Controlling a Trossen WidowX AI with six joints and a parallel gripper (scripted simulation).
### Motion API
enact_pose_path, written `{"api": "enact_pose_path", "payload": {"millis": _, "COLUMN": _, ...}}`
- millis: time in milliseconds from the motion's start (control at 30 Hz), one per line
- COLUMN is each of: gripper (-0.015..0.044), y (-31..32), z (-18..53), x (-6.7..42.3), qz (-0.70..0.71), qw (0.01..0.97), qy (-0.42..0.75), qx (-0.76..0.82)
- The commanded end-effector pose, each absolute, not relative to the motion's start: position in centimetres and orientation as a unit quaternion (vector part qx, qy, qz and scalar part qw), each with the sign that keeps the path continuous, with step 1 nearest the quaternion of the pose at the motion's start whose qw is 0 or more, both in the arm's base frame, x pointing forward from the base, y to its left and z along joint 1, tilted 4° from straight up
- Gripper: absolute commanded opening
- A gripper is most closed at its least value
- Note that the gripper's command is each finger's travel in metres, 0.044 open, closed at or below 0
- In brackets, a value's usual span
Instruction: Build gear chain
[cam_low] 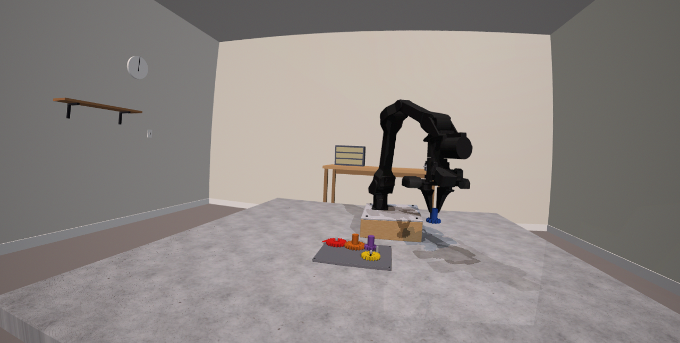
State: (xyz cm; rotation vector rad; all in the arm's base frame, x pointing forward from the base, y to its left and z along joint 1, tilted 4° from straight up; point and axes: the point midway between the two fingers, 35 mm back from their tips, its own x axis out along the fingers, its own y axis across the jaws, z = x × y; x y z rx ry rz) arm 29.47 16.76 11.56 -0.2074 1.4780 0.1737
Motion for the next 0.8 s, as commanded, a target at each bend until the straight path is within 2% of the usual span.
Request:
{"api": "enact_pose_path", "payload": {"millis": 0, "gripper": 0.0, "y": 16.7, "z": 12.8, "x": 29.3, "qz": 0.077, "qw": 0.734, "qy": 0.669, "qx": -0.093}}
{"api": "enact_pose_path", "payload": {"millis": 267, "gripper": 0.0, "y": 16.4, "z": 14.7, "x": 28.9, "qz": 0.077, "qw": 0.733, "qy": 0.669, "qx": -0.093}}
{"api": "enact_pose_path", "payload": {"millis": 767, "gripper": 0.0, "y": 13.4, "z": 13.0, "x": 30.0, "qz": 0.076, "qw": 0.733, "qy": 0.669, "qx": -0.094}}
